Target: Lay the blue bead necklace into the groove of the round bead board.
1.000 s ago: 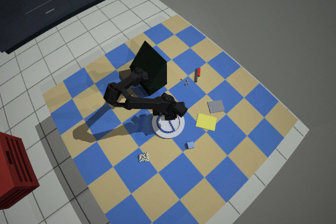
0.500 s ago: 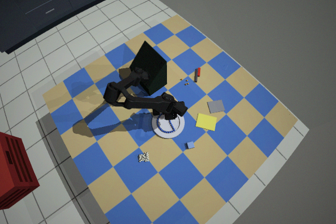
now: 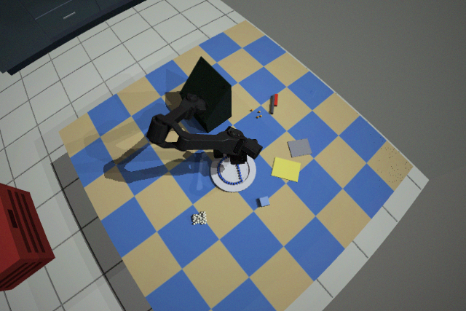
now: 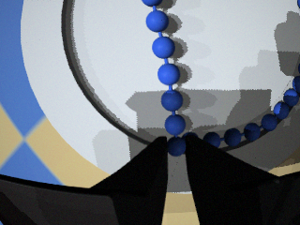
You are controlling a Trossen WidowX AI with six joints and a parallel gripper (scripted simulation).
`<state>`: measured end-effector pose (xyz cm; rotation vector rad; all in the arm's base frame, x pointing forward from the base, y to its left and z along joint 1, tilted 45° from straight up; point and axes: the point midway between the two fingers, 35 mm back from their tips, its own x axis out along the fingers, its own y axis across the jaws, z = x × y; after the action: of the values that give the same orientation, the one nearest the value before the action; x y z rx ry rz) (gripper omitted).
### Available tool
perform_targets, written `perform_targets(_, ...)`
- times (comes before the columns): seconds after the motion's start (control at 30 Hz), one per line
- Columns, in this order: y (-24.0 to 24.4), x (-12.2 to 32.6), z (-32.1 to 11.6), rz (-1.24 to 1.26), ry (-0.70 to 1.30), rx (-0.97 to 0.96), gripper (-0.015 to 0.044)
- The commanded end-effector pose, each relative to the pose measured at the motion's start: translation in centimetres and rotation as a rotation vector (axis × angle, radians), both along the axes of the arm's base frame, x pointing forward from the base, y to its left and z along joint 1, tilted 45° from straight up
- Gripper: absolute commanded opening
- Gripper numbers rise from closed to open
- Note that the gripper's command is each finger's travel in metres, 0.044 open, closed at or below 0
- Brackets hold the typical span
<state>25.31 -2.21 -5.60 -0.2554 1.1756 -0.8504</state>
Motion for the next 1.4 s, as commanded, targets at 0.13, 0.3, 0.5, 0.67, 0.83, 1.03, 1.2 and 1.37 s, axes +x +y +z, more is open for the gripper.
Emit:
perform_targets(0.13,0.0,0.0,0.0,0.0,0.0,0.0,0.0131)
perform_targets(0.3,0.0,0.0,0.0,0.0,0.0,0.0,0.0262)
perform_targets(0.5,0.34,-0.13,0.28,0.004,0.005,-0.001,0.042)
perform_targets(0.67,0.35,-0.16,0.32,0.005,0.005,0.0,0.044)
perform_targets(0.83,0.35,-0.16,0.32,0.005,0.005,0.0,0.044)
perform_targets(1.03,0.35,-0.16,0.32,0.005,0.005,0.0,0.044)
perform_targets(1.2,0.35,-0.16,0.32,0.005,0.005,0.0,0.044)
perform_targets(1.37,0.35,-0.16,0.32,0.005,0.005,0.0,0.044)
